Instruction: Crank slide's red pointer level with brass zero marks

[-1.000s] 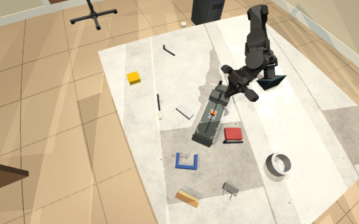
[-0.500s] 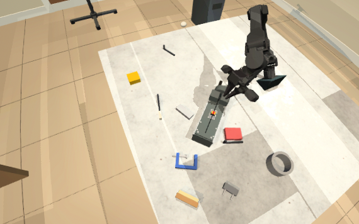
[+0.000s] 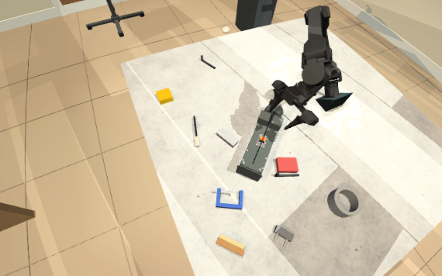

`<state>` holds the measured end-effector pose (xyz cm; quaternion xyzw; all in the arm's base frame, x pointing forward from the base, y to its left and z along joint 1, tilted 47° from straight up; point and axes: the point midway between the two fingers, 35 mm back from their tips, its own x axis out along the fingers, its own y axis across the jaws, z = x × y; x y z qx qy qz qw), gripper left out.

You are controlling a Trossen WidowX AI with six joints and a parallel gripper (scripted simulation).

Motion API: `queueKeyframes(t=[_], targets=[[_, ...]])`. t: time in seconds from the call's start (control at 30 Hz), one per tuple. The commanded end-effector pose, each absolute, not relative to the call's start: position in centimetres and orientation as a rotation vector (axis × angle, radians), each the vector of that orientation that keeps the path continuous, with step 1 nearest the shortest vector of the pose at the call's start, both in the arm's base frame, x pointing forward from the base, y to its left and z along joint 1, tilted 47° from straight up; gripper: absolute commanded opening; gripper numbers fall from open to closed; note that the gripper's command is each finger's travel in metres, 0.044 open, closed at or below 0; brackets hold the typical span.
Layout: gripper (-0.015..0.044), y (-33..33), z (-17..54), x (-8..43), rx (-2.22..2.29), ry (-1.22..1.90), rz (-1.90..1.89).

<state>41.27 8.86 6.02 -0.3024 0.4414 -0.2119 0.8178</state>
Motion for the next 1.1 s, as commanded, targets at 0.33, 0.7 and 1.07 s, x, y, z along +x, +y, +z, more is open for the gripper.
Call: queueKeyframes(t=[0.33, 0.7, 1.07], targets=[[0.0125, 8.86, 6.02, 41.27, -0.645, 0.94, -0.452], [0.0, 8.86, 6.02, 41.27, -0.645, 0.94, -0.452], [0.0, 8.86, 6.02, 41.27, -0.644, 0.941, -0.452]])
